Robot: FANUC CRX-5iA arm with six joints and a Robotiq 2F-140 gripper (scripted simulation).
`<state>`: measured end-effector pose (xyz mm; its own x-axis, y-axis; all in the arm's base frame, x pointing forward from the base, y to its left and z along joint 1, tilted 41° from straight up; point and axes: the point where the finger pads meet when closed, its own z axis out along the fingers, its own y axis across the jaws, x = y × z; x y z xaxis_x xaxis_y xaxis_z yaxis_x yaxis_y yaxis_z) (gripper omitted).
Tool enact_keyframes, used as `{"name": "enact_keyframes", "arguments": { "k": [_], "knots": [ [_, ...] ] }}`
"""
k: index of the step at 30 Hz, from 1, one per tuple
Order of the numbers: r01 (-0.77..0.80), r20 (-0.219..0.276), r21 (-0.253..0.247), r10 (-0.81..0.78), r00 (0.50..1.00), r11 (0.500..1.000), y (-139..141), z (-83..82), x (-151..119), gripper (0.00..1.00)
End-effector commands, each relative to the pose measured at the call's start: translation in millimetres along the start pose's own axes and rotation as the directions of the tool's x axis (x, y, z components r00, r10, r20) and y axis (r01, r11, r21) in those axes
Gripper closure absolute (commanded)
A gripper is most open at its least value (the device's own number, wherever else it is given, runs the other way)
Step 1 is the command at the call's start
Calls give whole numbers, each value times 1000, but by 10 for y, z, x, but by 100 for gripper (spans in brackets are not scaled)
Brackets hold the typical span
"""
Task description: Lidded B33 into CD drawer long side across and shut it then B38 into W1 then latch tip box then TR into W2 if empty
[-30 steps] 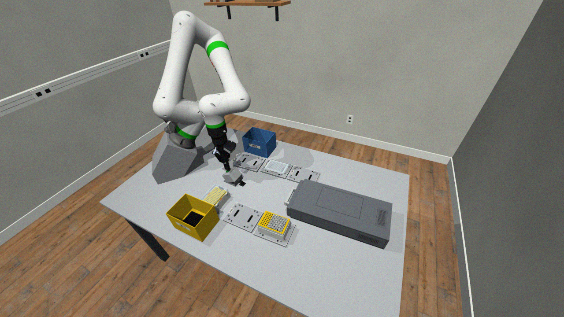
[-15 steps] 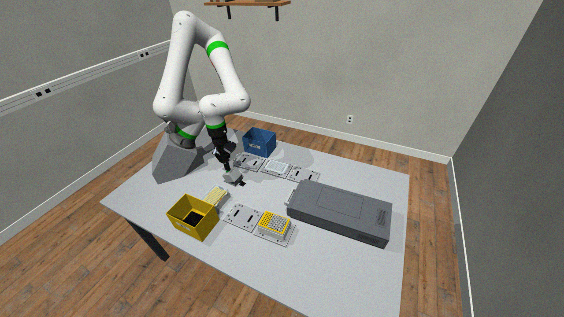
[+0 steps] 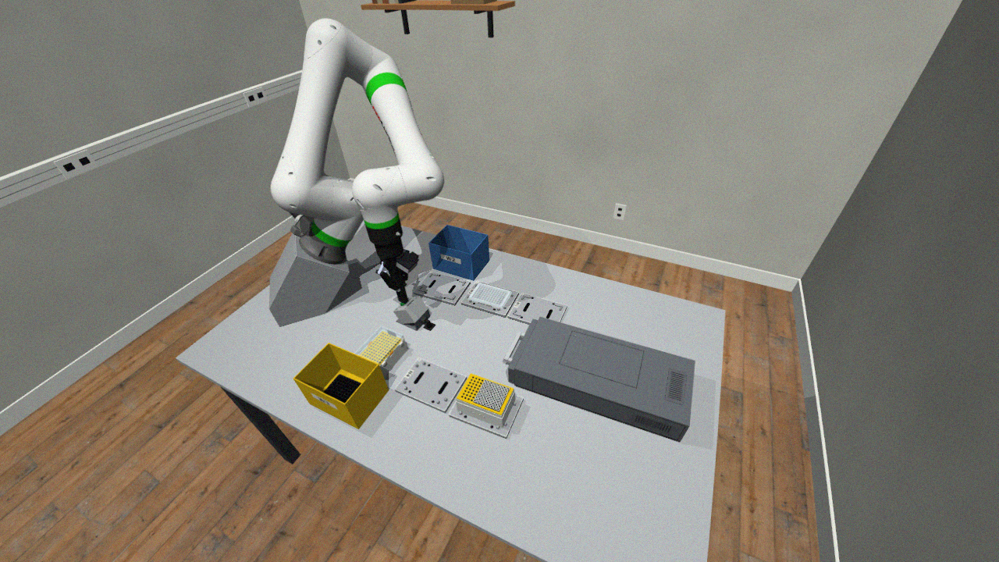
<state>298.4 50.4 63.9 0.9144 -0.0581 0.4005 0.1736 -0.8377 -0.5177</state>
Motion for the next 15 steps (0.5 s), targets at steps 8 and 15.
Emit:
{"name": "enact_keyframes", "arguments": {
  "k": [8, 15],
  "knots": [
    [0, 0, -1, 0, 1000, 1000, 3, 10, 3, 90],
    [0, 0, -1, 0, 1000, 1000, 3, 22, 3, 90]
  ]
}}
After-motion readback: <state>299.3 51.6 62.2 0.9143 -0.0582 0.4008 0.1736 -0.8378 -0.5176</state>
